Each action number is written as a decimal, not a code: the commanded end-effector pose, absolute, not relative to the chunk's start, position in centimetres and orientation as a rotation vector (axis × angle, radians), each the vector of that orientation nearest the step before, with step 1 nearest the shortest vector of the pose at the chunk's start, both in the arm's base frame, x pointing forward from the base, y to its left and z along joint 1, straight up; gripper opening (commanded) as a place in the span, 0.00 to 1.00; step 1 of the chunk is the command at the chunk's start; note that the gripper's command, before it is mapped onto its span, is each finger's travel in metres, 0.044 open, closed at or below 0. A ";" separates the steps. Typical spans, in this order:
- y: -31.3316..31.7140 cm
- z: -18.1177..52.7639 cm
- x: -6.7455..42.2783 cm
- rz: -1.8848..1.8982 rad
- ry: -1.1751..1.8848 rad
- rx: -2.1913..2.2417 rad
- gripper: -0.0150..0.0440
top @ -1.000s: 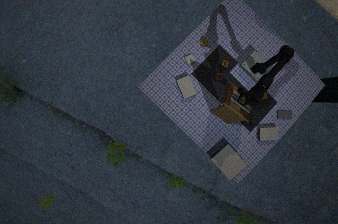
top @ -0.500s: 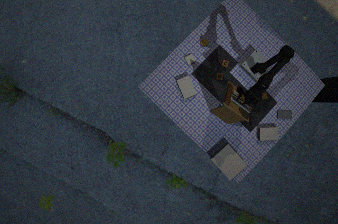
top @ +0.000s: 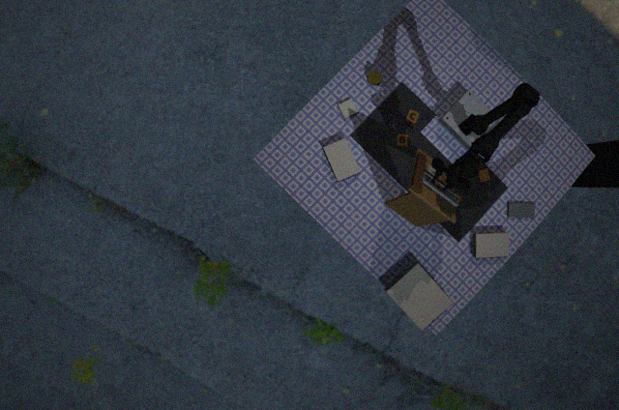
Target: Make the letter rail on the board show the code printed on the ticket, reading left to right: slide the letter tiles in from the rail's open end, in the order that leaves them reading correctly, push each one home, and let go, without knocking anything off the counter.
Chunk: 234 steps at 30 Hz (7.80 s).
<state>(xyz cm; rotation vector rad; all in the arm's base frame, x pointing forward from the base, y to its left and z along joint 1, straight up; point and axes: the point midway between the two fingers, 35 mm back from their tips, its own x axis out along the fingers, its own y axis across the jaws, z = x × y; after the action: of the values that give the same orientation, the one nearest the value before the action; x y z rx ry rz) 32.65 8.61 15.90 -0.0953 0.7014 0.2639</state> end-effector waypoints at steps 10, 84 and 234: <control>7.9 15.8 32.8 0.268 0.704 -0.097 0.25; 5.1 17.0 32.5 0.267 0.704 -0.100 0.75; 9.0 18.0 33.6 0.234 1.388 -0.192 0.25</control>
<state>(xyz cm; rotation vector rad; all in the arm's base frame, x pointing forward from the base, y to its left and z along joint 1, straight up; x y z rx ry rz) 33.35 8.99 18.14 -0.1902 1.3884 0.2402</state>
